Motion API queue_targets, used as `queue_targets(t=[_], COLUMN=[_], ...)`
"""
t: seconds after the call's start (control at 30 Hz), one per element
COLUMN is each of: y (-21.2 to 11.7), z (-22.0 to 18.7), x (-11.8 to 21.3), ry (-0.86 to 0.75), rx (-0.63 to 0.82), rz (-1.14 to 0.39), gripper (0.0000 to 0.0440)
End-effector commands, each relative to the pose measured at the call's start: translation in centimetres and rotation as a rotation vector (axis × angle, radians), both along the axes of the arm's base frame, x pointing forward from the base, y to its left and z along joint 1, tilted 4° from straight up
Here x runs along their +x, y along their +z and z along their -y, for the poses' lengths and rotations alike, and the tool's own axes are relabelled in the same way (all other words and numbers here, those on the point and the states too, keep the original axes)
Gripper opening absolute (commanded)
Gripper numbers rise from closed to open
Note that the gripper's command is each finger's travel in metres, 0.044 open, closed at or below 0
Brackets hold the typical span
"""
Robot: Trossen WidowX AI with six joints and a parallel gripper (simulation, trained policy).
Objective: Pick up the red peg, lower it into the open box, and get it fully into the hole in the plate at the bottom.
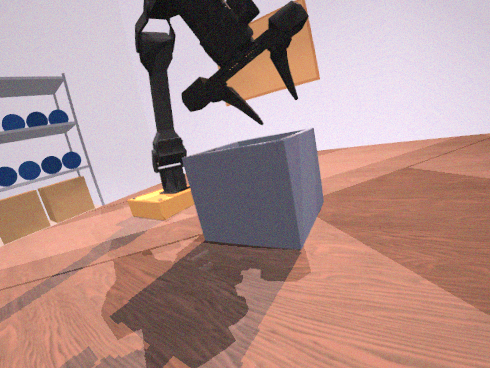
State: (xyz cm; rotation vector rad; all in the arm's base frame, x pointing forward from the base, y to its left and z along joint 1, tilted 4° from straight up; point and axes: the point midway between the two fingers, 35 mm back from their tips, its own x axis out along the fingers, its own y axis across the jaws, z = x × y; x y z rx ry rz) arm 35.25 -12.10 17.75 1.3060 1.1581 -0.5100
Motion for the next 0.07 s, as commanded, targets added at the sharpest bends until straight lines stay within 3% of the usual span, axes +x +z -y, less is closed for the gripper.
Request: queue_targets(t=[0.0, 0.03], y=[1.76, 2.12], z=[0.67, 0.82], x=[0.59, 0.70], ry=[0.026, 0.033], rx=[-0.014, -0.019], rz=[0.058, 0.072], gripper=[0.0248, 0.0241])
